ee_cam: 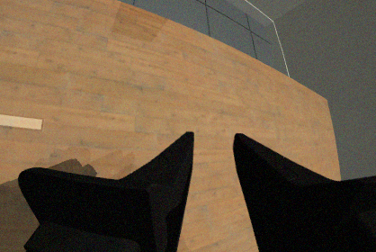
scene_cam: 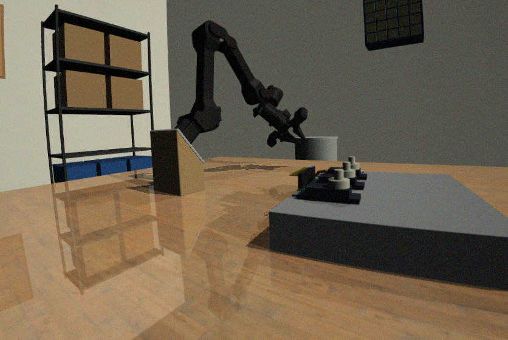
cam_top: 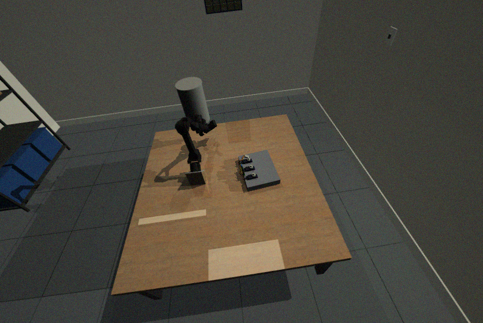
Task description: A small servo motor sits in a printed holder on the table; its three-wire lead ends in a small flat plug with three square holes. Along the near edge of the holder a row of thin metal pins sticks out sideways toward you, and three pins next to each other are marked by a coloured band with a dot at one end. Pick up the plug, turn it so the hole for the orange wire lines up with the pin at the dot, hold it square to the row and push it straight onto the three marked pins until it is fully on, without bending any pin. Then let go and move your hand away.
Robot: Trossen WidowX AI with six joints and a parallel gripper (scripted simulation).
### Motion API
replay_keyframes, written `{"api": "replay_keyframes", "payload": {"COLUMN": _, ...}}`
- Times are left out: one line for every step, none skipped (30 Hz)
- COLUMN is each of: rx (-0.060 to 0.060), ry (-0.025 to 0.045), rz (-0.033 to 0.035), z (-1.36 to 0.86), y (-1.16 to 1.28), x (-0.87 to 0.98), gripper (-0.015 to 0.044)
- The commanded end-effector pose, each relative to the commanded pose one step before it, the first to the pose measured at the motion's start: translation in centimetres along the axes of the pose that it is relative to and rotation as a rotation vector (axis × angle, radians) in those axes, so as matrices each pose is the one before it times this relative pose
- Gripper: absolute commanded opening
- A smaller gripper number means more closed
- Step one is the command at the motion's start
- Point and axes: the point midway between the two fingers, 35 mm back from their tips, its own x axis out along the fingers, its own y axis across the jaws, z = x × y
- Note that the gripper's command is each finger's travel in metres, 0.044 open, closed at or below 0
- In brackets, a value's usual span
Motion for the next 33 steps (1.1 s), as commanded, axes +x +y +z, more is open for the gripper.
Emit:
{"api": "replay_keyframes", "payload": {"rx": 0.0145, "ry": 0.01266, "rz": -0.04077, "z": -0.628, "y": -1.452, "x": 0.258, "gripper": 0.0115}}
{"api": "replay_keyframes", "payload": {"rx": 0.0030, "ry": 0.00407, "rz": -0.01368, "z": -0.180, "y": -0.474, "x": 0.086, "gripper": 0.0115}}
{"api": "replay_keyframes", "payload": {"rx": 0.0041, "ry": 0.00314, "rz": -0.01346, "z": -0.148, "y": -0.473, "x": 0.083, "gripper": 0.0115}}
{"api": "replay_keyframes", "payload": {"rx": 0.0030, "ry": 0.00398, "rz": -0.01374, "z": -0.177, "y": -0.477, "x": 0.084, "gripper": 0.0115}}
{"api": "replay_keyframes", "payload": {"rx": 0.0029, "ry": 0.00313, "rz": -0.01485, "z": -0.150, "y": -0.505, "x": 0.069, "gripper": 0.0115}}
{"api": "replay_keyframes", "payload": {"rx": 0.0030, "ry": 0.00390, "rz": -0.01375, "z": -0.174, "y": -0.478, "x": 0.082, "gripper": 0.0115}}
{"api": "replay_keyframes", "payload": {"rx": 0.0030, "ry": 0.00386, "rz": -0.01379, "z": -0.172, "y": -0.479, "x": 0.081, "gripper": 0.0115}}
{"api": "replay_keyframes", "payload": {"rx": 0.0030, "ry": 0.00426, "rz": -0.01412, "z": -0.183, "y": -0.486, "x": 0.078, "gripper": 0.0115}}
{"api": "replay_keyframes", "payload": {"rx": 0.0030, "ry": 0.00296, "rz": -0.01458, "z": -0.154, "y": -0.495, "x": 0.078, "gripper": 0.0115}}
{"api": "replay_keyframes", "payload": {"rx": 0.0030, "ry": 0.00372, "rz": -0.01384, "z": -0.168, "y": -0.482, "x": 0.078, "gripper": 0.0115}}
{"api": "replay_keyframes", "payload": {"rx": 0.0030, "ry": 0.00411, "rz": -0.01828, "z": -0.159, "y": -0.566, "x": 0.027, "gripper": 0.0115}}
{"api": "replay_keyframes", "payload": {"rx": 0.0029, "ry": 0.00351, "rz": -0.01340, "z": -0.159, "y": -0.468, "x": 0.076, "gripper": 0.0115}}
{"api": "replay_keyframes", "payload": {"rx": 0.0029, "ry": 0.00352, "rz": -0.01361, "z": -0.160, "y": -0.476, "x": 0.075, "gripper": 0.0115}}
{"api": "replay_keyframes", "payload": {"rx": 0.0030, "ry": 0.00349, "rz": -0.01369, "z": -0.160, "y": -0.479, "x": 0.075, "gripper": 0.0115}}
{"api": "replay_keyframes", "payload": {"rx": 0.0029, "ry": 0.00333, "rz": -0.01377, "z": -0.153, "y": -0.485, "x": 0.073, "gripper": 0.0115}}
{"api": "replay_keyframes", "payload": {"rx": -0.0028, "ry": 0.00039, "rz": -0.01254, "z": -0.108, "y": -0.450, "x": 0.062, "gripper": 0.0115}}
{"api": "replay_keyframes", "payload": {"rx": 0.0016, "ry": 0.00319, "rz": -0.01331, "z": -0.148, "y": -0.470, "x": 0.062, "gripper": 0.0115}}
{"api": "replay_keyframes", "payload": {"rx": 0.0029, "ry": 0.00339, "rz": -0.01352, "z": -0.154, "y": -0.473, "x": 0.069, "gripper": 0.0115}}
{"api": "replay_keyframes", "payload": {"rx": 0.0029, "ry": 0.00338, "rz": -0.01371, "z": -0.155, "y": -0.480, "x": 0.069, "gripper": 0.0115}}
{"api": "replay_keyframes", "payload": {"rx": 0.0036, "ry": 0.00155, "rz": -0.01387, "z": -0.096, "y": -0.494, "x": 0.057, "gripper": 0.0115}}
{"api": "replay_keyframes", "payload": {"rx": 0.0029, "ry": 0.00334, "rz": -0.01386, "z": -0.153, "y": -0.486, "x": 0.067, "gripper": 0.0115}}
{"api": "replay_keyframes", "payload": {"rx": 0.0029, "ry": 0.00330, "rz": -0.01390, "z": -0.152, "y": -0.488, "x": 0.066, "gripper": 0.0115}}
{"api": "replay_keyframes", "payload": {"rx": 0.0029, "ry": 0.00325, "rz": -0.01393, "z": -0.150, "y": -0.489, "x": 0.065, "gripper": 0.0115}}
{"api": "replay_keyframes", "payload": {"rx": 0.0029, "ry": 0.00306, "rz": -0.01387, "z": -0.143, "y": -0.490, "x": 0.064, "gripper": 0.0115}}
{"api": "replay_keyframes", "payload": {"rx": 0.0029, "ry": 0.00316, "rz": -0.01396, "z": -0.147, "y": -0.491, "x": 0.063, "gripper": 0.0115}}
{"api": "replay_keyframes", "payload": {"rx": 0.0029, "ry": 0.00311, "rz": -0.01397, "z": -0.145, "y": -0.492, "x": 0.062, "gripper": 0.0115}}
{"api": "replay_keyframes", "payload": {"rx": 0.0029, "ry": 0.00307, "rz": -0.01403, "z": -0.144, "y": -0.495, "x": 0.061, "gripper": 0.0115}}
{"api": "replay_keyframes", "payload": {"rx": 0.0029, "ry": 0.00301, "rz": -0.01402, "z": -0.142, "y": -0.495, "x": 0.059, "gripper": 0.0115}}
{"api": "replay_keyframes", "payload": {"rx": 0.0029, "ry": 0.00296, "rz": -0.01402, "z": -0.140, "y": -0.495, "x": 0.058, "gripper": 0.0115}}
{"api": "replay_keyframes", "payload": {"rx": 0.0029, "ry": 0.00291, "rz": -0.01403, "z": -0.138, "y": -0.496, "x": 0.057, "gripper": 0.0115}}
{"api": "replay_keyframes", "payload": {"rx": 0.0029, "ry": 0.00286, "rz": -0.01404, "z": -0.136, "y": -0.496, "x": 0.056, "gripper": 0.0115}}
{"api": "replay_keyframes", "payload": {"rx": 0.0019, "ry": 0.00236, "rz": -0.01416, "z": -0.120, "y": -0.502, "x": 0.052, "gripper": 0.0115}}
{"api": "replay_keyframes", "payload": {"rx": 0.0029, "ry": 0.00277, "rz": -0.01399, "z": -0.133, "y": -0.496, "x": 0.053, "gripper": 0.0115}}
